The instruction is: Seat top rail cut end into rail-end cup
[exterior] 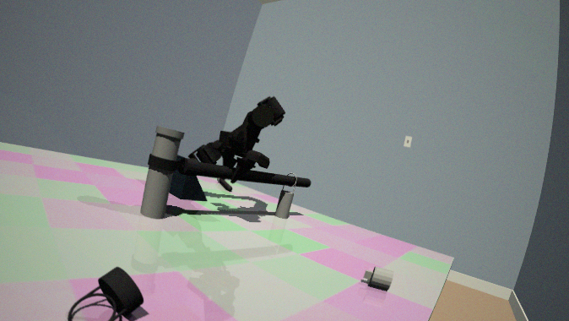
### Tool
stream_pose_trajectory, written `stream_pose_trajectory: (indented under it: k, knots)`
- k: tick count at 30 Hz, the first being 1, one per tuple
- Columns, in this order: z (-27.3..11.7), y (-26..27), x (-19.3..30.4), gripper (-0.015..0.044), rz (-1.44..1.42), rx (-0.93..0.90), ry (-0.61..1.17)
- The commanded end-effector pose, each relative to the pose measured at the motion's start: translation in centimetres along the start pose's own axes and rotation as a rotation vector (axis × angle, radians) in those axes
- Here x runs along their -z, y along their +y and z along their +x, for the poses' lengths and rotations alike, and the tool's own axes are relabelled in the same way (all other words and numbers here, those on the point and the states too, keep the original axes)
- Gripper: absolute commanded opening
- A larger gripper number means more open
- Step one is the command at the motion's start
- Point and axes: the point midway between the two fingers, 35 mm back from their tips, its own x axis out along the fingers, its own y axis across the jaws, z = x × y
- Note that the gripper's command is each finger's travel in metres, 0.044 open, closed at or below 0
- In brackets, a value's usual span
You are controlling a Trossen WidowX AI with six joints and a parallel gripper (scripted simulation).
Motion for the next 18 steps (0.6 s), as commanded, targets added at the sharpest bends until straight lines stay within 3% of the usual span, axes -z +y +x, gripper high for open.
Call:
stream_pose_trajectory:
  k: [1, 18]
  knots:
    - [0.0, 0.0, 0.0, 0.0, 0.0, -0.001, 0.0]
    - [0.0, 0.1, -1.1, 0.0, 0.0, -0.001, -0.001]
